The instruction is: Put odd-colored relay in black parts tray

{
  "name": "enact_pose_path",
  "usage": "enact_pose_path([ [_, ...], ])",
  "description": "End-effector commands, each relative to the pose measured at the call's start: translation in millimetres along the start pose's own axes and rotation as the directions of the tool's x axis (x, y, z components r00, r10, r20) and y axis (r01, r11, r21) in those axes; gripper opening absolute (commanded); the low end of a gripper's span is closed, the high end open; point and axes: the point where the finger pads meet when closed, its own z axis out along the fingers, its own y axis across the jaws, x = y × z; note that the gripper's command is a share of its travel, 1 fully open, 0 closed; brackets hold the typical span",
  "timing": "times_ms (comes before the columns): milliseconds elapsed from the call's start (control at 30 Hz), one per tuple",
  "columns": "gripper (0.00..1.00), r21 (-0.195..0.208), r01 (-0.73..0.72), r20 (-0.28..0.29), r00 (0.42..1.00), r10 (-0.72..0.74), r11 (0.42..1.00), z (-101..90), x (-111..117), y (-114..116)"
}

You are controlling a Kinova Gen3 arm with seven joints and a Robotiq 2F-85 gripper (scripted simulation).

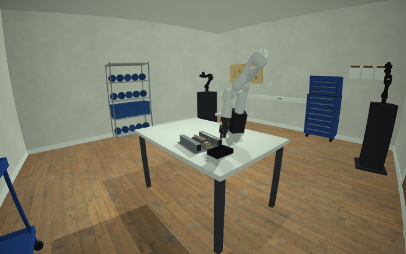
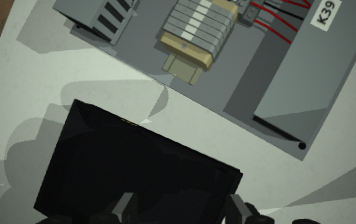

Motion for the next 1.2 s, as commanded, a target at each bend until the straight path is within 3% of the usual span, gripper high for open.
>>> enact_pose_path([
  [0,0.61,-0.009,-0.021,0.007,1.000,0.021,1.000,0.5,3,-2],
  [1167,0.61,-0.111,-0.250,0.037,0.966,0.256,0.962,1.8,53,-14],
])
